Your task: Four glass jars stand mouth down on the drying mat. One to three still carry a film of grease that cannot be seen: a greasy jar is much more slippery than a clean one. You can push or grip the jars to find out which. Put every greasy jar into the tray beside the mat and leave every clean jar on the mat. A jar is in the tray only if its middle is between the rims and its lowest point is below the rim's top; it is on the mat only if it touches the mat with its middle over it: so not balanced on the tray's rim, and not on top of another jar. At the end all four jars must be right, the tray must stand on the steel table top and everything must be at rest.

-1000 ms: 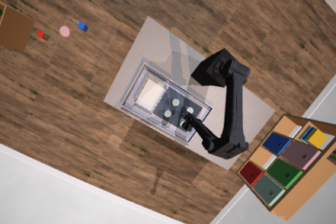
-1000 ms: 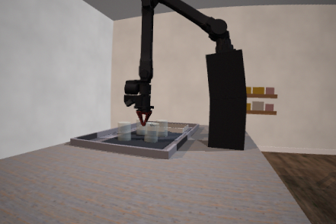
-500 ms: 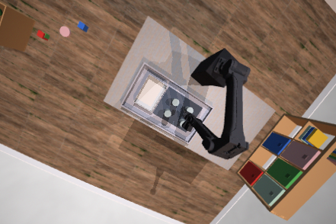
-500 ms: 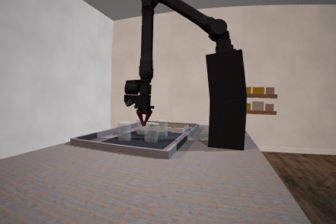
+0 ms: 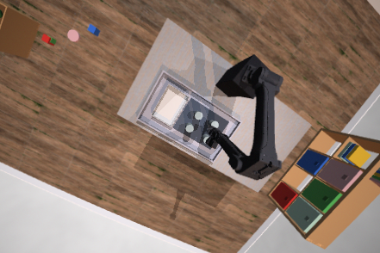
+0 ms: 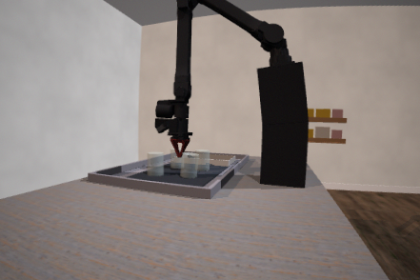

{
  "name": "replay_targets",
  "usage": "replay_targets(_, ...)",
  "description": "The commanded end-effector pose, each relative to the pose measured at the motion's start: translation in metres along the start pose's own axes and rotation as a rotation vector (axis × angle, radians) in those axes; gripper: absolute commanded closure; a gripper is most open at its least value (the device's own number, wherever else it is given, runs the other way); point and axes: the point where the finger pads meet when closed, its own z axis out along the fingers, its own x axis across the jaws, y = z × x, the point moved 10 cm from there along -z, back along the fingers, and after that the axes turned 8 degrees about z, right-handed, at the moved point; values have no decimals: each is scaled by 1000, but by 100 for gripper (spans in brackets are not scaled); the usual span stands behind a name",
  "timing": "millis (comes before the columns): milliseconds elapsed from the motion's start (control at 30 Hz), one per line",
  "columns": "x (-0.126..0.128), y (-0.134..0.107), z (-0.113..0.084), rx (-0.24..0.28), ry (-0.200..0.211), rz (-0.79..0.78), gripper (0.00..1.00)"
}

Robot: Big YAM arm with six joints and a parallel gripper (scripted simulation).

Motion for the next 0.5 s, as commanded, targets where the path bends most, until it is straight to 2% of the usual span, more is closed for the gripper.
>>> replay_targets(0,0,-4,2,32,-12,2,100)
replay_targets(467,4,28,3,32,-12,2,100)
